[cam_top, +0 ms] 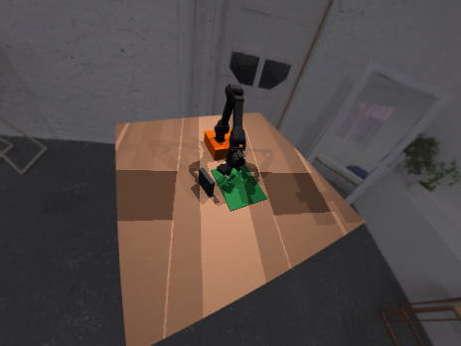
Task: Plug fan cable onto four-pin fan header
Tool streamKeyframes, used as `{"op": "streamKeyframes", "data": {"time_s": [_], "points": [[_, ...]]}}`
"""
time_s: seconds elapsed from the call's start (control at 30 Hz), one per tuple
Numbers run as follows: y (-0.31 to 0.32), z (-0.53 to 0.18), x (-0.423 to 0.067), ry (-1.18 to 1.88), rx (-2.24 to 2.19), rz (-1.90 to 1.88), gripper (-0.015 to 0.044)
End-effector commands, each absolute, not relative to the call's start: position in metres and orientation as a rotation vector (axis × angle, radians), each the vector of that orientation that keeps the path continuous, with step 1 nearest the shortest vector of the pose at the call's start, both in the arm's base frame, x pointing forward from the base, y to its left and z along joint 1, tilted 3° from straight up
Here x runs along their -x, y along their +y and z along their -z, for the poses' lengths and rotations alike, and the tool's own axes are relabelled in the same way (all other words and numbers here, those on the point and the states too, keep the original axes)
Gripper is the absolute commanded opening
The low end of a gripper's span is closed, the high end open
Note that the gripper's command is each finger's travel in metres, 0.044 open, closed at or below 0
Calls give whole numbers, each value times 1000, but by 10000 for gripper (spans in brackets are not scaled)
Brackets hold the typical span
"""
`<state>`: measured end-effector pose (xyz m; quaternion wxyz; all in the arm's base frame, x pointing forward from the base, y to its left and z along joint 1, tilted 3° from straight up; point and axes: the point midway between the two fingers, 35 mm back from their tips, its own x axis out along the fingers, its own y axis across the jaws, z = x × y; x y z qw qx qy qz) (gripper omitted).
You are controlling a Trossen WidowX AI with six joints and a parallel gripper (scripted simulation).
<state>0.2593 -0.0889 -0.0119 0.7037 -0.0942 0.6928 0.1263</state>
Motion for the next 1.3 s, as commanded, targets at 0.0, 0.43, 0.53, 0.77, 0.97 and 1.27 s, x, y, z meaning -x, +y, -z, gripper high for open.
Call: {"op": "streamKeyframes", "data": {"time_s": [0.0, 0.43, 0.53, 0.77, 0.97, 1.27], "points": [[-89, 12, -260, 1541, 212, -277, 0], [-89, 15, -259, 1541, 213, -278, 0], [-89, 16, -259, 1541, 213, -278, 0], [-89, 17, -259, 1541, 213, -279, 0], [-89, 19, -259, 1541, 213, -279, 0], [-89, 20, -259, 1541, 213, -279, 0]]}}
